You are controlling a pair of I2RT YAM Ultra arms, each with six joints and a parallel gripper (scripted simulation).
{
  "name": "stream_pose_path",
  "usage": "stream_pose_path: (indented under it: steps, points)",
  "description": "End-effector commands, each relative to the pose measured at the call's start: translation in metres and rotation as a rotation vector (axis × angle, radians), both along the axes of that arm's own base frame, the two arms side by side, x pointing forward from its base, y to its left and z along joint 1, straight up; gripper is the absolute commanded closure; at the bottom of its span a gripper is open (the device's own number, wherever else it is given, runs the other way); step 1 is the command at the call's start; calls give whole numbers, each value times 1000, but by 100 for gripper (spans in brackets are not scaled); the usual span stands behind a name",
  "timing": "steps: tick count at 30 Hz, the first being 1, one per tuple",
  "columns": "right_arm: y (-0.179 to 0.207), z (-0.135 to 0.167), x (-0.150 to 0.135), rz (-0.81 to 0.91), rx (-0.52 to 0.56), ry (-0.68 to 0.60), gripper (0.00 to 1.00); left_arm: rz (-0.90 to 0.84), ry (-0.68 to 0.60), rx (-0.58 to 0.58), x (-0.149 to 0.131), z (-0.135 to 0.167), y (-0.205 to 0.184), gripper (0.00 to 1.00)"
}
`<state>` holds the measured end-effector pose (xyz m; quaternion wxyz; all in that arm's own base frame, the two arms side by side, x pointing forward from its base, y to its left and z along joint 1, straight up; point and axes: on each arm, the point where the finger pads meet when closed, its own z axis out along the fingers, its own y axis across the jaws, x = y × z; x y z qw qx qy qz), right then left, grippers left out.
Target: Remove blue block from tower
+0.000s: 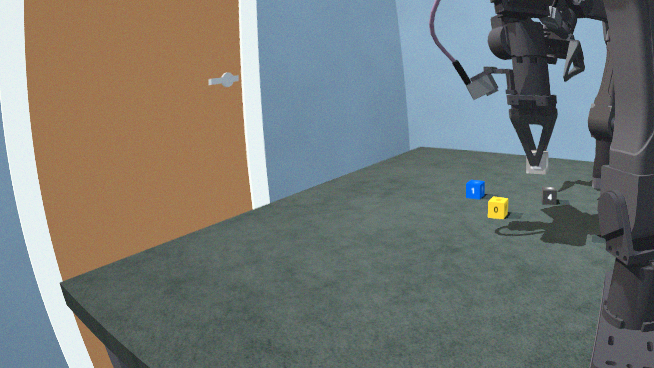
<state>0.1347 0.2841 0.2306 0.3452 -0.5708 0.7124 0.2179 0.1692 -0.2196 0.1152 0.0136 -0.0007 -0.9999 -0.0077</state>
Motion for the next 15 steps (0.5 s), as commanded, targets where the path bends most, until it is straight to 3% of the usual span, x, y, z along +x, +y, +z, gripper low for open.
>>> stream_pose_path:
  steps: [1,10,15]
  points:
    - [-7,23,-20,-75,155,24,0,5,-56,-49,31,1,-30,73]
    - [-34,47,-69,-37,386,97,0,8,-22,-7,82,-31,-88,73]
    - [-39,49,-75,-25,415,107,0,11,-8,12,89,-37,-97,73]
